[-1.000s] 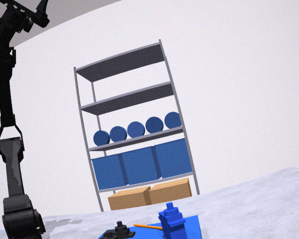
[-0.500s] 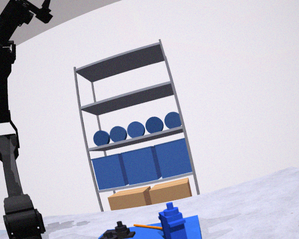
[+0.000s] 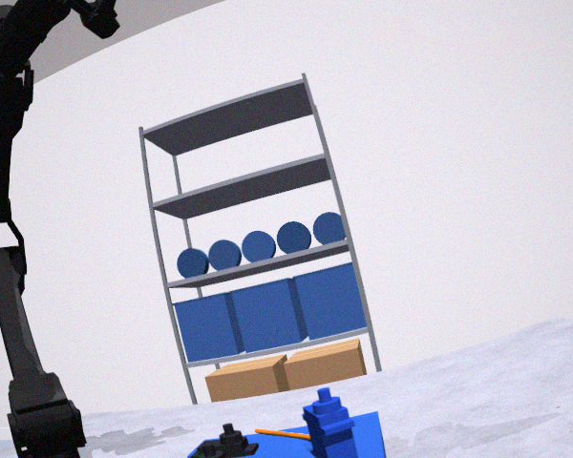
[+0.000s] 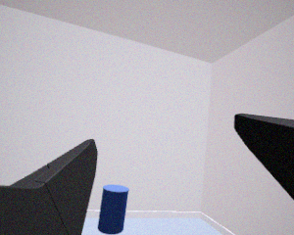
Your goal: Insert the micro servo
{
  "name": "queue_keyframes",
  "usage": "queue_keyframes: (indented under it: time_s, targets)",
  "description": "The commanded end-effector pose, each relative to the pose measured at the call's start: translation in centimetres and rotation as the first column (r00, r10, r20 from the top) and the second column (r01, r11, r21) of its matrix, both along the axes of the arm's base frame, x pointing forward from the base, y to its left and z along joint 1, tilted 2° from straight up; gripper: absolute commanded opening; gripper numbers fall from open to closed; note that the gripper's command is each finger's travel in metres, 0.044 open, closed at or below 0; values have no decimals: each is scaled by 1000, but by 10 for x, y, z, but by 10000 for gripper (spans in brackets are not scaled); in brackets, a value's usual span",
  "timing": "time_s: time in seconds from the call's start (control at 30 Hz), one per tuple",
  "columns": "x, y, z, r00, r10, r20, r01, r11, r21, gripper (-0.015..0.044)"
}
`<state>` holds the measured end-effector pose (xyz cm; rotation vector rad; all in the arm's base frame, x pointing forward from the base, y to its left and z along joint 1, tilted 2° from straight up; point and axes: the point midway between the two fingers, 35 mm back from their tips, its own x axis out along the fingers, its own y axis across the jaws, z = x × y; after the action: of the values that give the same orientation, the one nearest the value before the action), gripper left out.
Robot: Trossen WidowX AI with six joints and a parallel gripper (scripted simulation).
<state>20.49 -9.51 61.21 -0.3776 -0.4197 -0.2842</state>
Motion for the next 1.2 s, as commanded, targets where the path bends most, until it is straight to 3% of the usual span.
queue_keyframes:
  time_s: [0.0,0.6,1.17]
  targets:
    - [20,-12,-16,998,34,-44,-29,994,108,440]
    - [98,-24,-95,950,226,-218,-92,864,495,440]
    - [163,-5,-202,831,400,-385,109,562,820,440]
